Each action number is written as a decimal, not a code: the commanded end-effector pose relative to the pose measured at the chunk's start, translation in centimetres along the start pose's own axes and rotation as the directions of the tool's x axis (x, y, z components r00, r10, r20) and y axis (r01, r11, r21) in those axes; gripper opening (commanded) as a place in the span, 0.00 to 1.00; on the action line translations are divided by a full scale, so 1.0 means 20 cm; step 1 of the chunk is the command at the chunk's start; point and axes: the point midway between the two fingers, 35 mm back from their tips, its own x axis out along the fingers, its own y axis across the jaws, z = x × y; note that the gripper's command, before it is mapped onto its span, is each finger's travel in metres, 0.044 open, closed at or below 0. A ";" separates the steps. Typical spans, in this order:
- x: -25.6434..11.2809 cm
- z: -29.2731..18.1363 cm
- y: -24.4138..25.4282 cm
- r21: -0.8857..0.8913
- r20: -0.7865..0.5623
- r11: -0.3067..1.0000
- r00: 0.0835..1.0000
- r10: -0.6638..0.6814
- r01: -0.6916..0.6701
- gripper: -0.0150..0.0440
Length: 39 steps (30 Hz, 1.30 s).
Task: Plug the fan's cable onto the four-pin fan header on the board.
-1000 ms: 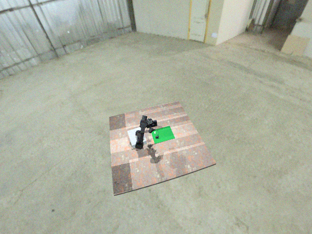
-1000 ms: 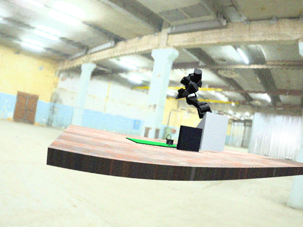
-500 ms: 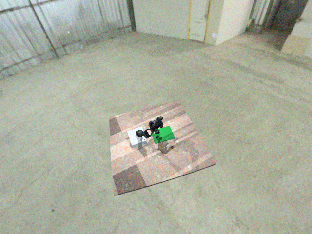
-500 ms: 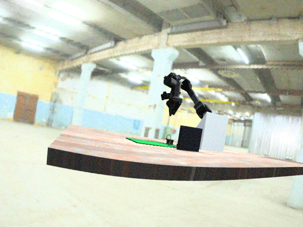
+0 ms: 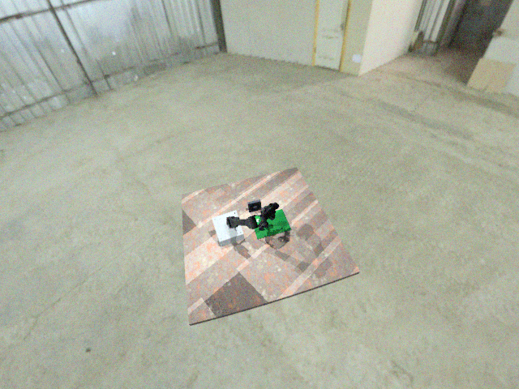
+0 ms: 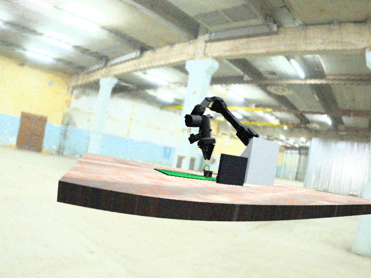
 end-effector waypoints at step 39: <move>0.30 0.04 -0.02 -0.006 -0.015 1.000 1.000 -0.013 0.013 0.73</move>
